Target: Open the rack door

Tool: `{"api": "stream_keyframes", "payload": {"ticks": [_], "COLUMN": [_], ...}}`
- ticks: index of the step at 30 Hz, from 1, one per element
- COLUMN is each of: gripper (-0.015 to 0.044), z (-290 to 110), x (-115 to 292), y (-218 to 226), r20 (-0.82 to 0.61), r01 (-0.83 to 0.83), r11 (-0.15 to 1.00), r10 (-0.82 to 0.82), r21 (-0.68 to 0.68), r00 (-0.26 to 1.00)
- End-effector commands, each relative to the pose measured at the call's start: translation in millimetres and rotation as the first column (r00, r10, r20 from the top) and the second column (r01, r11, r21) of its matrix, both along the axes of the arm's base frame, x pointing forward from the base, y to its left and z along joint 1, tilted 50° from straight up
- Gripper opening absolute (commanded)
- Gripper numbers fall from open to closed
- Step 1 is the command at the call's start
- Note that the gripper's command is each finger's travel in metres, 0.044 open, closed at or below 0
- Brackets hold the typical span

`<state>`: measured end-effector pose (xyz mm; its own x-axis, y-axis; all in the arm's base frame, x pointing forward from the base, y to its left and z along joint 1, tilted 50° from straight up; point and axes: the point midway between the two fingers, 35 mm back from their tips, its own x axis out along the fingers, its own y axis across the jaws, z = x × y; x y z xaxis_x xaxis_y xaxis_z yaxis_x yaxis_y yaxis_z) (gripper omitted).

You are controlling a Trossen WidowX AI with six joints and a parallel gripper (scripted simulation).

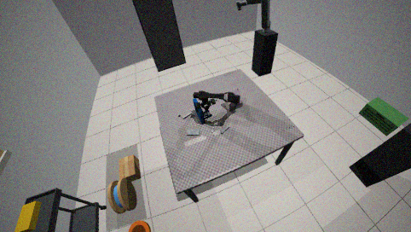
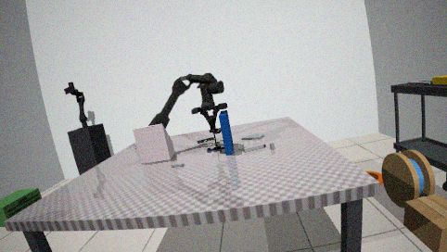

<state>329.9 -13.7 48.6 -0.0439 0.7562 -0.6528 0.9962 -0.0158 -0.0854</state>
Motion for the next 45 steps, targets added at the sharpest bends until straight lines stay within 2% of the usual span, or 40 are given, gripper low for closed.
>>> {"api": "stream_keyframes", "payload": {"ticks": [1, 20, 45], "gripper": [0.0026, 0.0026, 0.0026], "z": [-1.1, -9.2, -33.0], "x": [-3.2, -19.8, -52.7], "y": [-1.3, -9.2, -31.6], "r20": [0.053, 0.317, 0.570], "r01": [-0.045, -0.274, -0.496], "r11": [0.999, 0.961, 0.858], "r10": [0.044, 0.268, 0.474], "r21": [0.004, -0.025, -0.131], "r00": [0.998, 0.910, 0.671]}}
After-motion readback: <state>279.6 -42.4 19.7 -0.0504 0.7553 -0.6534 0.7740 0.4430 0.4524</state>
